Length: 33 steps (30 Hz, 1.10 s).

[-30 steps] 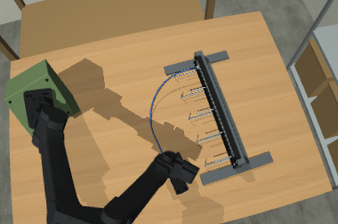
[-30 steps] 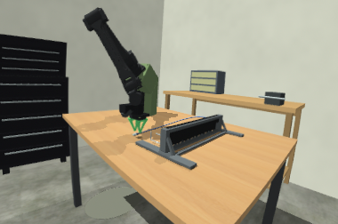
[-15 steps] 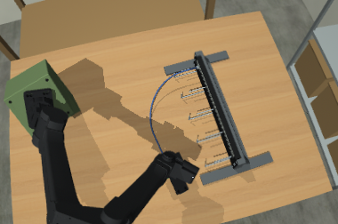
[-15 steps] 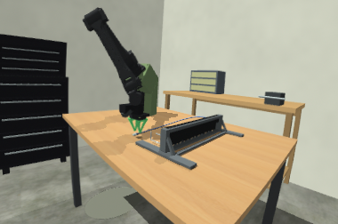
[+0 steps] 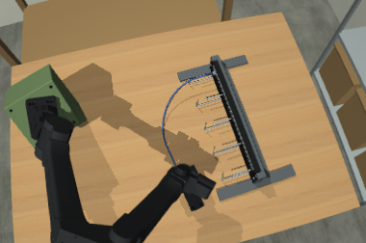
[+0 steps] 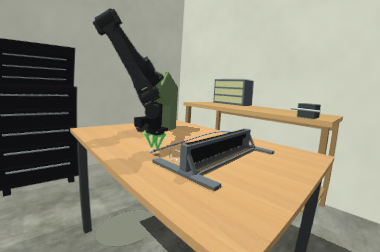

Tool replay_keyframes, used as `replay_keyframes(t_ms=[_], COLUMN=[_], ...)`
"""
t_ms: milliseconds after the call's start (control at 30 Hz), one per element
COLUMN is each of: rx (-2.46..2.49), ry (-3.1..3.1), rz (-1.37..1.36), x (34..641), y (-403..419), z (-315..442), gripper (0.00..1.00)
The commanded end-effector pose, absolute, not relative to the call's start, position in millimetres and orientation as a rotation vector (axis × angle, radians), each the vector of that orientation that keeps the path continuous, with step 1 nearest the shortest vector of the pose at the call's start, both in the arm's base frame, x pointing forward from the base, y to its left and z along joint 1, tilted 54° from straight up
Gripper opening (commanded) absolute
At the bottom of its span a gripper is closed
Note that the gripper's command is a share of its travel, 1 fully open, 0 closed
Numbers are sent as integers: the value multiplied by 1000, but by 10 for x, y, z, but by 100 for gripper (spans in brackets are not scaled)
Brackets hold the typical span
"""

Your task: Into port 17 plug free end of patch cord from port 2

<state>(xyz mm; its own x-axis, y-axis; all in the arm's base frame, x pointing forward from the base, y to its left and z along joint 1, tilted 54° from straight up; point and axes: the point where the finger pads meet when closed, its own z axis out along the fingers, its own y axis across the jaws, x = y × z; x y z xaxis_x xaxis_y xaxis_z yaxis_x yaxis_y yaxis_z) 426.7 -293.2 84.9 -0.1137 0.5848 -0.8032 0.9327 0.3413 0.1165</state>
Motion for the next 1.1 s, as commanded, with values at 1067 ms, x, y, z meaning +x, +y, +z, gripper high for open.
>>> replay_keyframes(t_ms=[1067], rx=[1347], ry=[1827], rz=[-571], x=[4226], y=[-2984], z=[766], gripper=[36])
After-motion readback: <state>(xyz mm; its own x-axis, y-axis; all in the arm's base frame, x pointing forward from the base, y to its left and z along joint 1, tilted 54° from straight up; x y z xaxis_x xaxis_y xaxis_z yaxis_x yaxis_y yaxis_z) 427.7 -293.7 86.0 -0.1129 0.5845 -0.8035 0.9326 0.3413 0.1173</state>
